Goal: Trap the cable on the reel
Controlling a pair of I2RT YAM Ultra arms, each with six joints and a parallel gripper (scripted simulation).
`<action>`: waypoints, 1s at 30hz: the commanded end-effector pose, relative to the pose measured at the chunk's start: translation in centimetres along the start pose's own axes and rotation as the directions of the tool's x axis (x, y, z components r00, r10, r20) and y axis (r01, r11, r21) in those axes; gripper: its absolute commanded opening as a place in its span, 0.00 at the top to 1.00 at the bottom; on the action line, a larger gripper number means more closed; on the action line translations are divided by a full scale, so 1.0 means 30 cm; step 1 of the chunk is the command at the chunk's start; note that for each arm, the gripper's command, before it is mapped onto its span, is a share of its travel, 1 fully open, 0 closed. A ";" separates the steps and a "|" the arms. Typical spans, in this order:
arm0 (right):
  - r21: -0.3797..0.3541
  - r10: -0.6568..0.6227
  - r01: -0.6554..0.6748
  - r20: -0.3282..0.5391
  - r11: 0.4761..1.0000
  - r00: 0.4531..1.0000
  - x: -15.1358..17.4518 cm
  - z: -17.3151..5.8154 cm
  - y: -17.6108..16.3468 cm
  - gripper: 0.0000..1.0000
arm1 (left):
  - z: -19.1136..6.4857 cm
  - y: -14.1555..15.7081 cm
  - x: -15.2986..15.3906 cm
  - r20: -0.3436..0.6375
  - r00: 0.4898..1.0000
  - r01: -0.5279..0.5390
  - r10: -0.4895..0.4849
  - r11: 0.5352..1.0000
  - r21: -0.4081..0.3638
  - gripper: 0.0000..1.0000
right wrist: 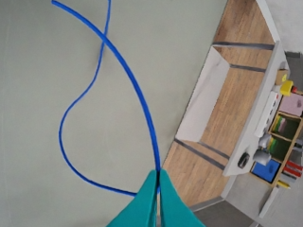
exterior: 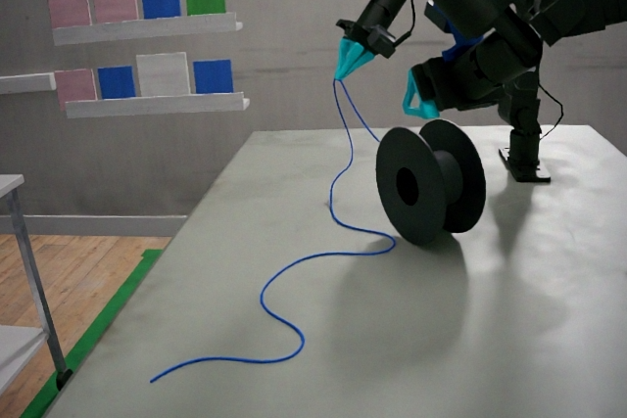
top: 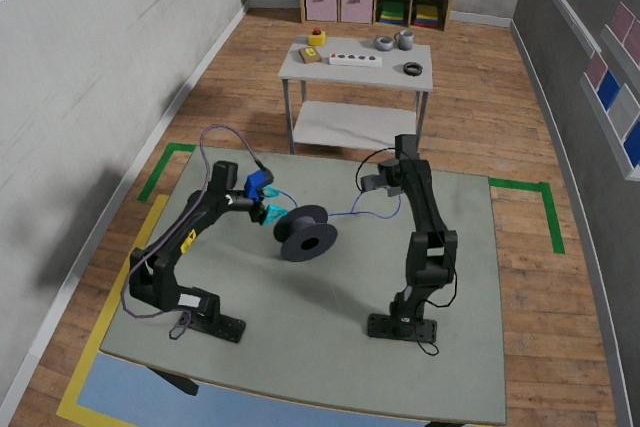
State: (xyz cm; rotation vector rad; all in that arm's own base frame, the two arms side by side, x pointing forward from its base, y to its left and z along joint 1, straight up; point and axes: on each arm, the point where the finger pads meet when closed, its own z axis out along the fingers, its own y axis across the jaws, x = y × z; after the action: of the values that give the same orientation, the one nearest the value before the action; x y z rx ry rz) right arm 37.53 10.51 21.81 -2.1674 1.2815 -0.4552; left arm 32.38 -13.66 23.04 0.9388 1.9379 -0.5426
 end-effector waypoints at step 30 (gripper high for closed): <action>0.045 0.007 -0.007 -0.003 0.999 1.000 0.005 -0.025 -0.049 1.00 | 0.062 -0.036 0.121 -0.001 1.000 0.009 -0.009 1.000 0.025 0.25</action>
State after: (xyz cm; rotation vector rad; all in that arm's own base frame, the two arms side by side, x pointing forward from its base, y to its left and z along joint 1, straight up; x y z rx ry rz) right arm 37.56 10.46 21.92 -2.1671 1.2834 -0.4551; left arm 32.37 -13.75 19.15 0.9404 1.9392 -0.5461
